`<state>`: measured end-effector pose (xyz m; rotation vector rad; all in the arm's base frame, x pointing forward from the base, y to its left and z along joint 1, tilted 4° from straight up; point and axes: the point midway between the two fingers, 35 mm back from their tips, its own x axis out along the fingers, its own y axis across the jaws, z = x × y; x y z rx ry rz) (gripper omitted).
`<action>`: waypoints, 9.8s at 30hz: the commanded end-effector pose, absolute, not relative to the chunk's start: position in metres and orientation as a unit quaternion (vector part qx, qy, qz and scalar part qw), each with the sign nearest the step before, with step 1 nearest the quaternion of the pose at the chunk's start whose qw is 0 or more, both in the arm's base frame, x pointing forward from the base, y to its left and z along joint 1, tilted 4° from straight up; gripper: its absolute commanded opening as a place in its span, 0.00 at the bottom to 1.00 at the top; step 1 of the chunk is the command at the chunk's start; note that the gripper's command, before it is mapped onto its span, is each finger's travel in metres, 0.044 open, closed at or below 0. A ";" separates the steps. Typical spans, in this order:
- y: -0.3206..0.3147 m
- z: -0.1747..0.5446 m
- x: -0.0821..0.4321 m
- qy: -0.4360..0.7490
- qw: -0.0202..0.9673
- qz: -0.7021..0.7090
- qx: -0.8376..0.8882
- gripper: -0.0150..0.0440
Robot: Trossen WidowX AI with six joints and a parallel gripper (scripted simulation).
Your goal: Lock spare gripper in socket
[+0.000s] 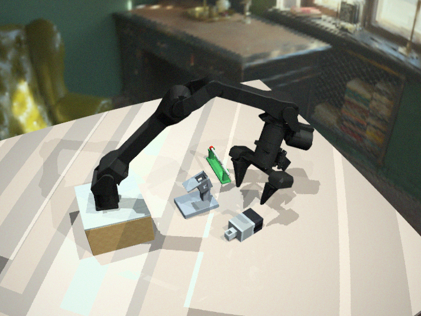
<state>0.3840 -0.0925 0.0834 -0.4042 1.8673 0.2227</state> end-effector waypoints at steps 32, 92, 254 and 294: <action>-0.092 -0.016 0.393 0.825 0.530 0.109 -0.162 1.00; -0.096 0.076 0.380 0.805 0.557 0.104 -0.177 0.25; 0.043 0.108 0.239 0.100 0.757 -0.552 0.336 0.25; 0.048 0.066 0.255 0.102 0.756 -0.553 0.335 0.25</action>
